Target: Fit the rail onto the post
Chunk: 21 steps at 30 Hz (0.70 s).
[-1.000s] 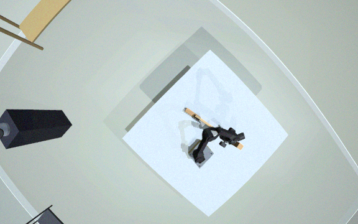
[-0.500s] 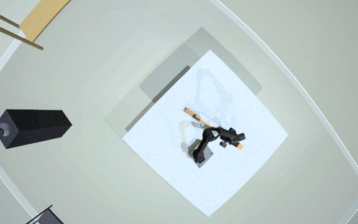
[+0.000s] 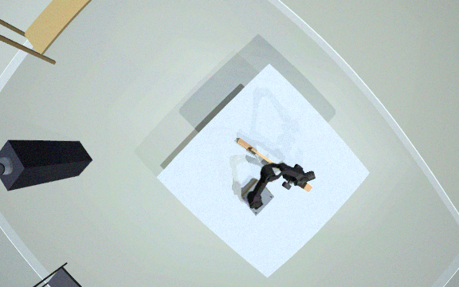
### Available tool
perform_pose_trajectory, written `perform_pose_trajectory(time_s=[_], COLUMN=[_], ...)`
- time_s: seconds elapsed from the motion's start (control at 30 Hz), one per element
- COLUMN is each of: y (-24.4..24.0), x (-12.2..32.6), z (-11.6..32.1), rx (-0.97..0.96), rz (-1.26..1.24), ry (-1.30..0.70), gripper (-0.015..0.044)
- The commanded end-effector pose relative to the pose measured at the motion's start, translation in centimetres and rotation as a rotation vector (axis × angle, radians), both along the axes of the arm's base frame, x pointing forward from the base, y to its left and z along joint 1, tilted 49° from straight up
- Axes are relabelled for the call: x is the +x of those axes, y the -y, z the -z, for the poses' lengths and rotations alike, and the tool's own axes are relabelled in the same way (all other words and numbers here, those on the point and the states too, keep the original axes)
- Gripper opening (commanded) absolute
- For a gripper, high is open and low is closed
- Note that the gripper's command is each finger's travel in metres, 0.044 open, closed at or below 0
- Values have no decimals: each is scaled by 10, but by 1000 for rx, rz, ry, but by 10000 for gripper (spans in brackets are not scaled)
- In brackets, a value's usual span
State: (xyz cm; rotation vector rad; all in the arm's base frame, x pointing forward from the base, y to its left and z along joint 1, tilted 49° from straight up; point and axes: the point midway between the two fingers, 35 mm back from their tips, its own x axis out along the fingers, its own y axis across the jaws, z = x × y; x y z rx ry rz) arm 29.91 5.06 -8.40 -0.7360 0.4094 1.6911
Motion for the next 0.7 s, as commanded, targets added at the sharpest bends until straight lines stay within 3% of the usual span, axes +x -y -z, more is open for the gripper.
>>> perform_pose_trajectory(time_s=[0.0,0.67], y=[2,6], x=[2,3], z=[1,5], rx=[-1,-1], rz=[3,3], ry=[4,5], gripper=[0,0])
